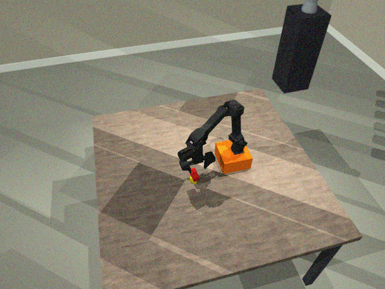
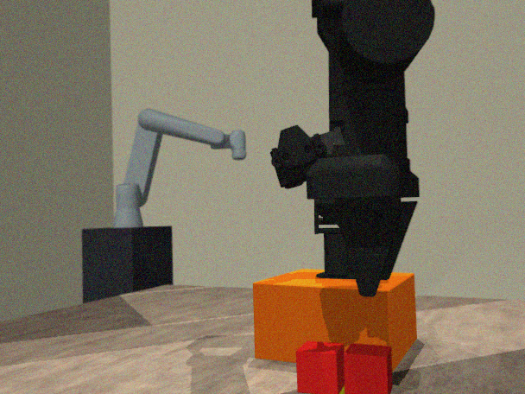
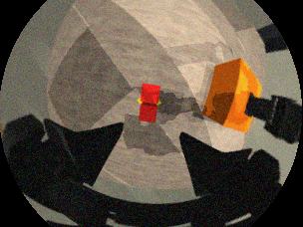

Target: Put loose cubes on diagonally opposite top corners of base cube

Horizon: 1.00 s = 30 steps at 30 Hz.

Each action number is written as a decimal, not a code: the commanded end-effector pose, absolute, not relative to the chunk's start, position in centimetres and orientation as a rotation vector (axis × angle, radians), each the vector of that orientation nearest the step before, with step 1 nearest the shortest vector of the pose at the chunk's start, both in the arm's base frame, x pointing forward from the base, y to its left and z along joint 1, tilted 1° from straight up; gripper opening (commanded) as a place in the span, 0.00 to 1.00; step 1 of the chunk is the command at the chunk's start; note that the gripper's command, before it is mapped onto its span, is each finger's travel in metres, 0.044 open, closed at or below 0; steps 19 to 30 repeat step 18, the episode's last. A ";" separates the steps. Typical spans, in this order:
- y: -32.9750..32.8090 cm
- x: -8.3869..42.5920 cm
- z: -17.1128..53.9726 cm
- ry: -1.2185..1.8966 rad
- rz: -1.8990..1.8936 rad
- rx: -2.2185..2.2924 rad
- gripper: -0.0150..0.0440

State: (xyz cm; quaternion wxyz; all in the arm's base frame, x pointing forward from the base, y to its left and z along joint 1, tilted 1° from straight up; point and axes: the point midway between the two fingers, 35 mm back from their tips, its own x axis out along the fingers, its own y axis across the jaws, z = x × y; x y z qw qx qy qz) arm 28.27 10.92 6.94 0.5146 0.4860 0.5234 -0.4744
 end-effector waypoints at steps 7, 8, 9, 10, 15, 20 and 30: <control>19.9 24.5 7.6 1.267 -1.123 1.167 0.93; 19.9 24.5 7.6 1.267 -1.123 1.167 0.93; 19.9 24.5 7.6 1.267 -1.123 1.167 0.93; 19.9 24.5 7.6 1.267 -1.123 1.167 0.93; 19.9 24.5 7.6 1.267 -1.123 1.167 0.93; 19.9 24.5 7.6 1.267 -1.123 1.167 0.93; 19.9 24.5 7.6 1.267 -1.123 1.167 0.93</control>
